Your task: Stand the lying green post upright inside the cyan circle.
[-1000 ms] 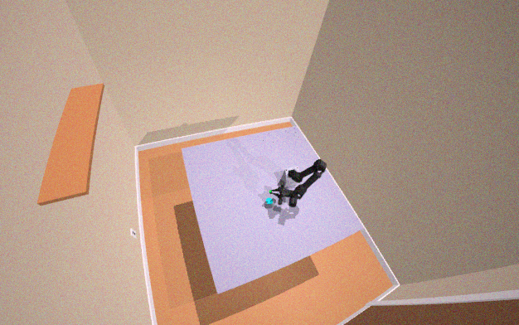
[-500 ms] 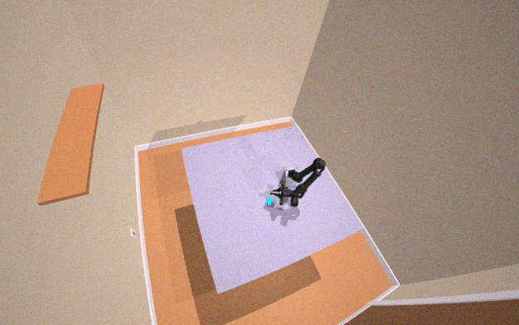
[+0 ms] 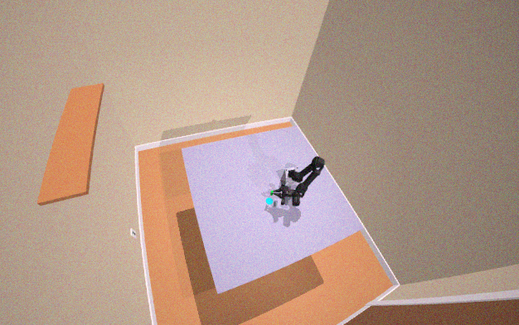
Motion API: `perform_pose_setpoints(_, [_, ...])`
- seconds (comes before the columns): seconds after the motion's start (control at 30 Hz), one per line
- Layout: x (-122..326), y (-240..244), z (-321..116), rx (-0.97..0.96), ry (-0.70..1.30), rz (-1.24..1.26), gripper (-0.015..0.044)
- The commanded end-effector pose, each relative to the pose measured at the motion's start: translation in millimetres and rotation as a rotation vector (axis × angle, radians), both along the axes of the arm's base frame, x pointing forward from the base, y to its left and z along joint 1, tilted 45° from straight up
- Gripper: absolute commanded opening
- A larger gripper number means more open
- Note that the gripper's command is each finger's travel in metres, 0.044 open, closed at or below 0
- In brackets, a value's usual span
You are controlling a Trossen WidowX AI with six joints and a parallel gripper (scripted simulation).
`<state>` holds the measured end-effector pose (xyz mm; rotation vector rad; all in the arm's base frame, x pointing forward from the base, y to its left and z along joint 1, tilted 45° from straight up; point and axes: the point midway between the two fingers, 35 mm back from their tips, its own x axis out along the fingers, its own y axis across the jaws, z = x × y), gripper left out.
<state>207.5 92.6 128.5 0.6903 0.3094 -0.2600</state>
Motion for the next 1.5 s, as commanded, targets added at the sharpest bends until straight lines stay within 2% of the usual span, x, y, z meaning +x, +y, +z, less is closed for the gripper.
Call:
perform_pose_setpoints(0.0, [-2, -2, 1, 0.022, -0.028, -0.013, 0.0023])
perform_pose_setpoints(0.43, [-7, -3, 6, 0.085, -0.103, -0.038, 0.0023])
perform_pose_setpoints(1.0, [-7, -2, 6, 0.086, -0.104, -0.038, 0.0023])
perform_pose_setpoints(1.47, [-4, 18, -8, 0.088, -0.096, -0.041, 0.0023])
